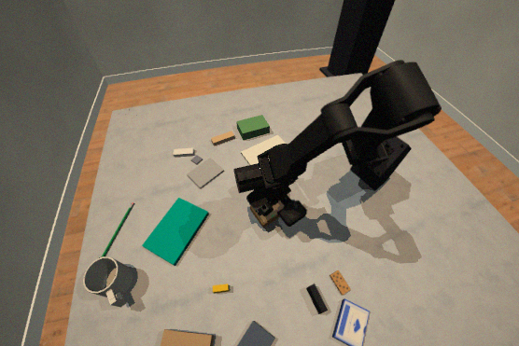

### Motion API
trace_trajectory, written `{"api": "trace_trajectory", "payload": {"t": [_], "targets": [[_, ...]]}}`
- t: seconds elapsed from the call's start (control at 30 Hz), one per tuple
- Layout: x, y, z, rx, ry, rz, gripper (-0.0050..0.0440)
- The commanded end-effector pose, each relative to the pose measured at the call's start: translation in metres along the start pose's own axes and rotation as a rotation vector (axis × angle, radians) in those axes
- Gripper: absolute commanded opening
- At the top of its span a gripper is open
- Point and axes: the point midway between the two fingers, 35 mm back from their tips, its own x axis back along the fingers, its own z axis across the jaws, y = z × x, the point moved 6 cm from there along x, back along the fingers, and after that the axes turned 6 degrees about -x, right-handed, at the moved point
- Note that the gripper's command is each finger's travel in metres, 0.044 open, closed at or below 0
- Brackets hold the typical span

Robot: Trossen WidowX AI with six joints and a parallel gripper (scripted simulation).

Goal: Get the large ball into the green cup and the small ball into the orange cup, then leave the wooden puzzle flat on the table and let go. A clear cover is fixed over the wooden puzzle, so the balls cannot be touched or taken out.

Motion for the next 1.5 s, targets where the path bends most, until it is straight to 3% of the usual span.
{"api": "trace_trajectory", "payload": {"t": [0.0, 0.1, 1.47], "targets": [[0.0280, 0.0028, 0.0009, 0.007, -0.001, -0.018, 0.0065], [0.0372, 0.0018, 0.0019, 0.007, -0.001, -0.019, 0.0000], [0.0312, 0.0012, 0.0005, 0.004, 0.001, -0.020, 0.0000]]}}
